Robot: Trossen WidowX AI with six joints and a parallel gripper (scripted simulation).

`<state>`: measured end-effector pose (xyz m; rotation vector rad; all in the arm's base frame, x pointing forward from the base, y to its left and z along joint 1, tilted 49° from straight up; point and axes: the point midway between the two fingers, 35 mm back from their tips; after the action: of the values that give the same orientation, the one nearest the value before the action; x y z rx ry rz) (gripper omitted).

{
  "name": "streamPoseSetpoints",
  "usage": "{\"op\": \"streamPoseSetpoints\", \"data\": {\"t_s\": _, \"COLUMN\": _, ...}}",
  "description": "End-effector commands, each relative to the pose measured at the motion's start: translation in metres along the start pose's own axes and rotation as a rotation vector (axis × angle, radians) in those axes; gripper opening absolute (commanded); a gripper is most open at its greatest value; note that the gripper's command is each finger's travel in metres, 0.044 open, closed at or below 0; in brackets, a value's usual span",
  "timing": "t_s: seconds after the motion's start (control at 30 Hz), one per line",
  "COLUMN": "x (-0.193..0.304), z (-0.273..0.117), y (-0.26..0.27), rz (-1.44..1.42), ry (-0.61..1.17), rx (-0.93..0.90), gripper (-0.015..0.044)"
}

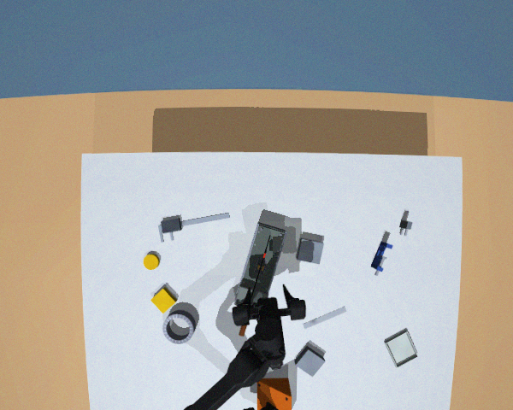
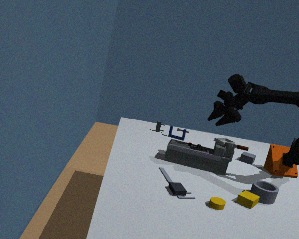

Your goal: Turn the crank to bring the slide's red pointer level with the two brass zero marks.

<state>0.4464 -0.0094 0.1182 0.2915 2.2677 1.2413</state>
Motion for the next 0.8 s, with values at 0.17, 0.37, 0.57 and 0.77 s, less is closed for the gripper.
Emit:
{"op": "streamPoseSetpoints", "data": {"t_s": 0.17, "x": 0.012, "z": -0.023, "y": 0.023, "rz": 0.059, "ry": -0.012, "rx": 0.051, "gripper": 0.044}}
{"op": "streamPoseSetpoints", "data": {"t_s": 0.37, "x": 0.03, "z": -0.04, "y": 0.038, "rz": 0.119, "ry": -0.029, "rx": 0.105, "gripper": 0.044}}
{"op": "streamPoseSetpoints", "data": {"t_s": 0.57, "x": 0.052, "z": -0.055, "y": 0.049, "rz": 0.178, "ry": -0.05, "rx": 0.158, "gripper": 0.044}}
{"op": "streamPoseSetpoints", "data": {"t_s": 0.77, "x": 0.075, "z": -0.07, "y": 0.058, "rz": 0.237, "ry": -0.074, "rx": 0.209, "gripper": 0.044}}
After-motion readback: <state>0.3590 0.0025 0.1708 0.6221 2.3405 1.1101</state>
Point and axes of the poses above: the point midway between the two fingers, 35 mm back from their tips, its own z axis out along the fingers, its own y axis across the jaws, x = y × z, and after that the axes turned 12 degrees about z, right-handed
